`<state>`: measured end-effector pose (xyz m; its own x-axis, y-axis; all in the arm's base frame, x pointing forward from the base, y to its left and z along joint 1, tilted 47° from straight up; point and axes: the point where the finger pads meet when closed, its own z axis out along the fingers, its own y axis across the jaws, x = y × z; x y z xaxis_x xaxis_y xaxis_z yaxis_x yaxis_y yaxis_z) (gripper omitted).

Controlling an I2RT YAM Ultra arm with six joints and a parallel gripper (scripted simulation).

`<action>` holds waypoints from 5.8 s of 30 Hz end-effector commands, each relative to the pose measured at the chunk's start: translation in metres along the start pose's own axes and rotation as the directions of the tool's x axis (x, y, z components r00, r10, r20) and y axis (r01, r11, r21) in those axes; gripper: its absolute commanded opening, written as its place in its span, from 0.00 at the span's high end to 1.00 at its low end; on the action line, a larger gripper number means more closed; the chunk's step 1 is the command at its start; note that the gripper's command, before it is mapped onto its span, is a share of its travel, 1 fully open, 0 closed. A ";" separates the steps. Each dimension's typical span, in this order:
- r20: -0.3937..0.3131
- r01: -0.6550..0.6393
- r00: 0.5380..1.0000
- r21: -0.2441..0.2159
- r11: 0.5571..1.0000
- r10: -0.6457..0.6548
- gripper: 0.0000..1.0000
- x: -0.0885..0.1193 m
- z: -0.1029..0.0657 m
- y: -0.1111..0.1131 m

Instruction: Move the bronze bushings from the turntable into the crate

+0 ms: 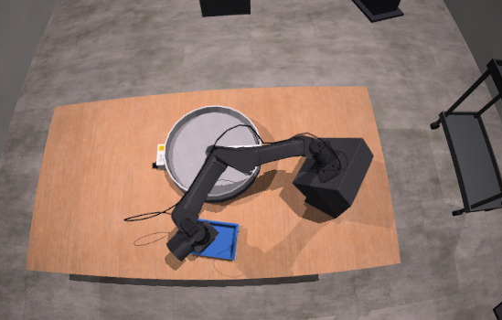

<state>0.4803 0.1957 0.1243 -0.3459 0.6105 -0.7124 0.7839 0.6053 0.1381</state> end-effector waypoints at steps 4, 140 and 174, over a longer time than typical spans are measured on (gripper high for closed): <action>0.007 -0.008 1.000 -0.062 0.998 0.009 1.00 -0.005 -0.034 0.010; 0.001 0.011 1.000 -0.056 0.998 -0.011 1.00 0.004 0.038 0.010; 0.005 -0.001 1.000 -0.065 0.998 0.002 1.00 -0.002 0.033 0.013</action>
<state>0.5097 0.1640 0.0864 -0.3462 0.6082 -0.7143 0.7806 0.6090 0.1402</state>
